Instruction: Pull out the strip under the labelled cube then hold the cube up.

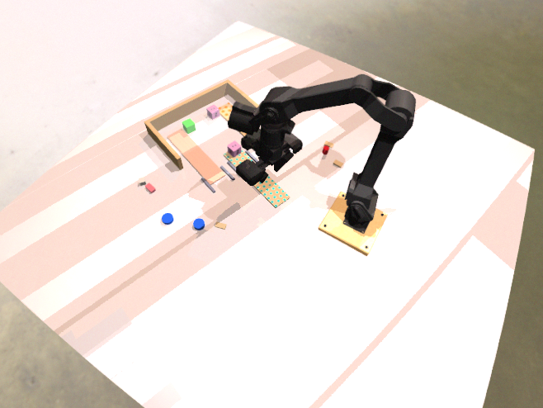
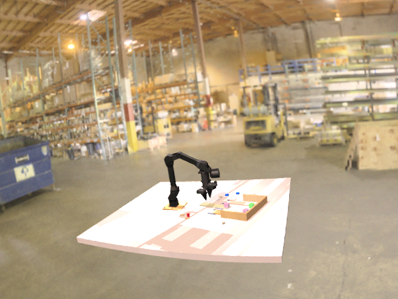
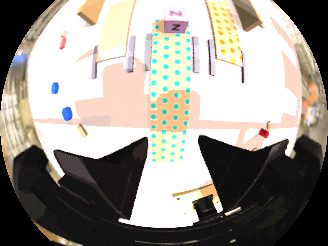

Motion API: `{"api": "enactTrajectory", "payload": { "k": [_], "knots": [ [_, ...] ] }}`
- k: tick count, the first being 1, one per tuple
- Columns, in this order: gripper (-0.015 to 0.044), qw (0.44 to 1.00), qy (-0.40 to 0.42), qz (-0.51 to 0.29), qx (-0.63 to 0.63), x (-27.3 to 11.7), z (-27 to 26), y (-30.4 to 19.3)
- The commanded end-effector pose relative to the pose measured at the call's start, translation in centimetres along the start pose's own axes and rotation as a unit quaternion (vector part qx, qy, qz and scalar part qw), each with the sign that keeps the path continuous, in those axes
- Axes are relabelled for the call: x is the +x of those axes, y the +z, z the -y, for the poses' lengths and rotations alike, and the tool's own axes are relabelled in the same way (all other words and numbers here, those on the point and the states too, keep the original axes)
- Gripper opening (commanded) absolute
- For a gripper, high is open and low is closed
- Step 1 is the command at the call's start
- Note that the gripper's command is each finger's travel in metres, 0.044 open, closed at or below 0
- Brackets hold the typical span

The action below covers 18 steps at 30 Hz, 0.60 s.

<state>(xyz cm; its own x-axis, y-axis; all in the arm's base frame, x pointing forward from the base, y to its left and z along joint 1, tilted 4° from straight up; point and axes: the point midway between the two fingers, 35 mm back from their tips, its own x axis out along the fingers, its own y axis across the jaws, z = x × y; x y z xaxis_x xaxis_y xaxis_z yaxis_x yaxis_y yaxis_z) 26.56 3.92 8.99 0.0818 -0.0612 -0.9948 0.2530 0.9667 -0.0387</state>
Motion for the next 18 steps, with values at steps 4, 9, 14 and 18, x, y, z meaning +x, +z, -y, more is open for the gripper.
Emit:
{"api": "enactTrajectory", "payload": {
  "k": [4, 9, 14, 18],
  "knots": [
    [0.0440, 1.000, 0.001, -0.003, -0.003, -0.3, 0.3, 2.7],
    [0.0440, 1.000, 0.001, -0.002, -0.003, -0.6, 0.5, 4.5],
    [0.0440, 1.000, 0.001, -0.001, -0.003, -1.0, 0.6, 6.4],
    [0.0440, 1.000, 0.001, -0.001, -0.003, -1.2, 0.8, 7.9]
  ]
}}
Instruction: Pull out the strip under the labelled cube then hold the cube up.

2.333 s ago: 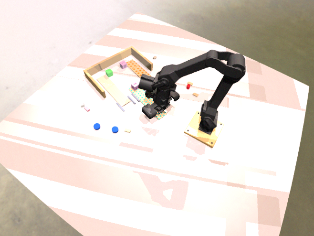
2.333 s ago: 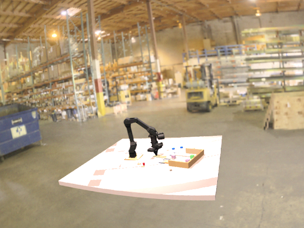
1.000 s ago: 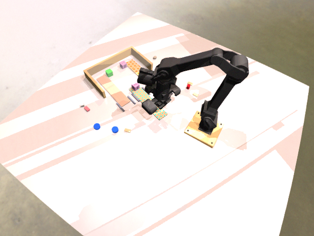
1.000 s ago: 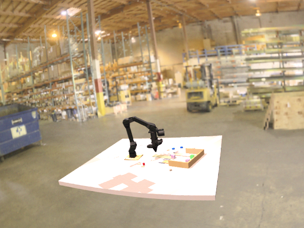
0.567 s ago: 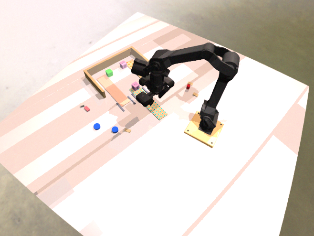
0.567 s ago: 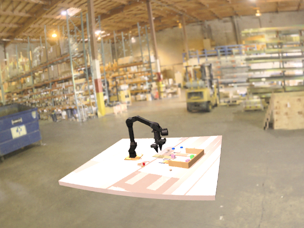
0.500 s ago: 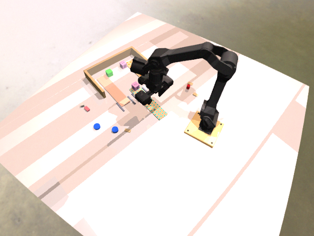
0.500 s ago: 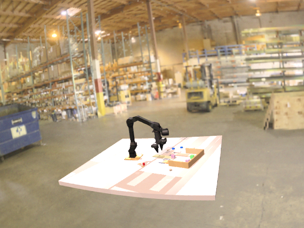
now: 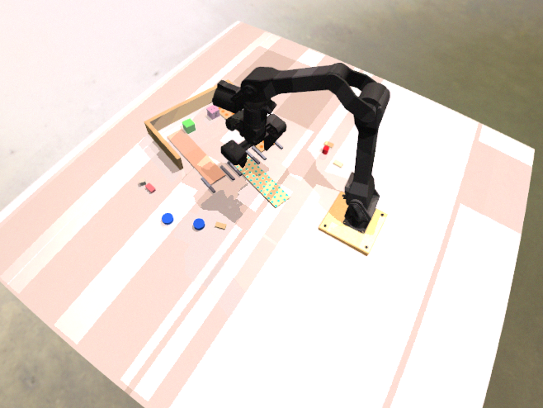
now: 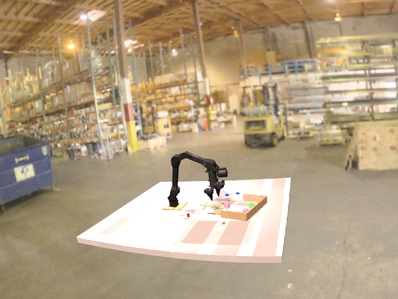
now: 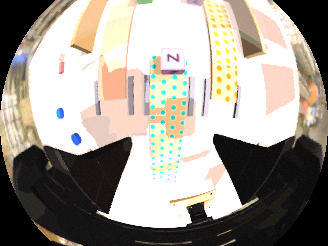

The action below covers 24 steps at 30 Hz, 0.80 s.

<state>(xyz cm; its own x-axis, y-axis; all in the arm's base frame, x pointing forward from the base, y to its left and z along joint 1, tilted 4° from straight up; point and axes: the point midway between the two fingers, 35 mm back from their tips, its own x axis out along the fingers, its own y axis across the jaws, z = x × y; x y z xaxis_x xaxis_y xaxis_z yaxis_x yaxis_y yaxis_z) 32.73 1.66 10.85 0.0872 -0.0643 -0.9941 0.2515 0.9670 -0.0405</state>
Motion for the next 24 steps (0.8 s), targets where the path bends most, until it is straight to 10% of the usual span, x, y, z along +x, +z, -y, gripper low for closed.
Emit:
{"api": "enactTrajectory", "payload": {
  "k": [1, 24],
  "knots": [
    [0.0440, 1.000, 0.002, -0.003, -0.002, 0.0, 0.1, 1.5],
    [0.0387, 1.000, 0.001, 0.000, -0.002, -0.4, 0.5, 9.0]
  ]
}}
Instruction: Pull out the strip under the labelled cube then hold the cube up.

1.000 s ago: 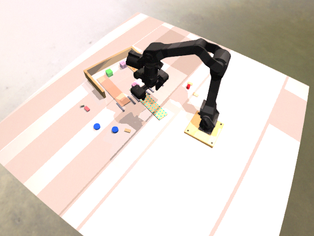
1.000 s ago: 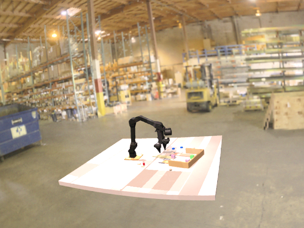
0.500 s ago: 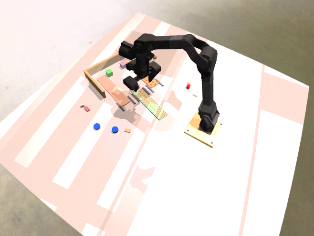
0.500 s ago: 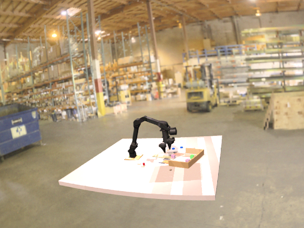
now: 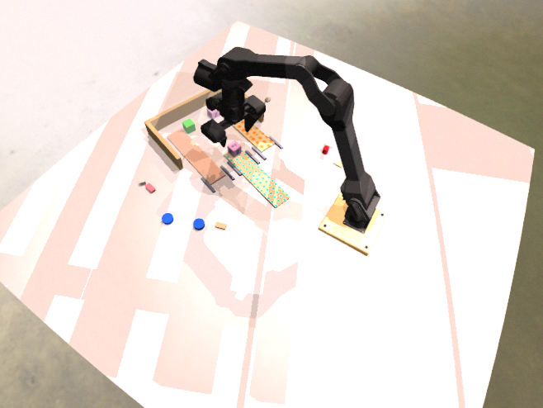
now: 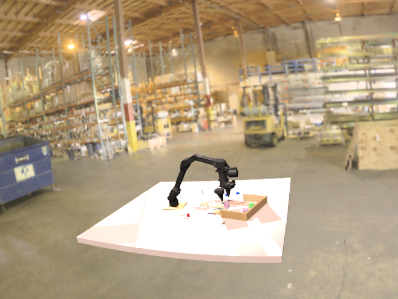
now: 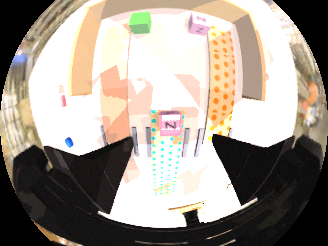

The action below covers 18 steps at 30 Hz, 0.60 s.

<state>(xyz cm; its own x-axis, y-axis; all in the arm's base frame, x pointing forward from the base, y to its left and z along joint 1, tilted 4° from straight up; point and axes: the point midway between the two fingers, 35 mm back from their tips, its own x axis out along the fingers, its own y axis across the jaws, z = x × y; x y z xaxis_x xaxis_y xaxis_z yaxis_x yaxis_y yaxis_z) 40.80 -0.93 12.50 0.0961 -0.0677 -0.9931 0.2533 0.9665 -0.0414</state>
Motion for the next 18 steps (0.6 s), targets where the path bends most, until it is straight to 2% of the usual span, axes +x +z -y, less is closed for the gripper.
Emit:
{"api": "enactTrajectory", "payload": {
  "k": [1, 5, 18],
  "knots": [
    [0.0361, 1.000, 0.002, -0.005, -0.003, 0.4, 0.0, 0.4],
    [0.0256, 1.000, 0.002, -0.005, -0.003, 1.1, -0.1, 0.4],
    [0.0250, 1.000, 0.002, -0.005, -0.003, 3.2, -0.1, 0.5]
  ]
}}
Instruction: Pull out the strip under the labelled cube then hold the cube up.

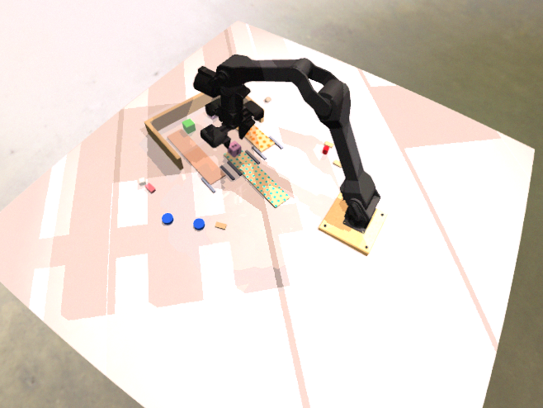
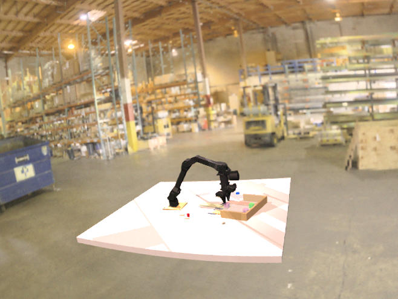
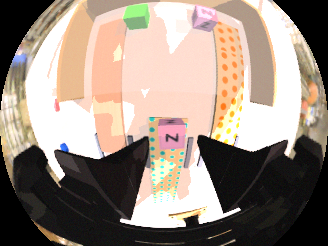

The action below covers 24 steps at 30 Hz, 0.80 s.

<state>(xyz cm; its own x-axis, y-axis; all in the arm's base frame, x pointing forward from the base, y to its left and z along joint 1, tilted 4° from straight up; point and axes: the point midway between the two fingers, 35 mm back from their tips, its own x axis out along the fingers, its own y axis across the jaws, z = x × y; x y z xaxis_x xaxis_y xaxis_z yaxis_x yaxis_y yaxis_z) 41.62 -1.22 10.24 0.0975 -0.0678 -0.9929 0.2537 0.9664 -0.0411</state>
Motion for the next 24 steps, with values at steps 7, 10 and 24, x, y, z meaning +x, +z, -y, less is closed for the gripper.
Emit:
{"api": "enactTrajectory", "payload": {
  "k": [7, 10, 24],
  "knots": [
    [0.0250, 1.000, 0.002, -0.005, -0.003, 2.0, -0.1, -0.1],
    [0.0250, 1.000, 0.002, -0.005, -0.003, 2.5, -0.1, -0.2],
    [0.0198, 1.000, -0.001, -0.003, 0.000, 3.1, 0.0, -0.2]
  ]
}}
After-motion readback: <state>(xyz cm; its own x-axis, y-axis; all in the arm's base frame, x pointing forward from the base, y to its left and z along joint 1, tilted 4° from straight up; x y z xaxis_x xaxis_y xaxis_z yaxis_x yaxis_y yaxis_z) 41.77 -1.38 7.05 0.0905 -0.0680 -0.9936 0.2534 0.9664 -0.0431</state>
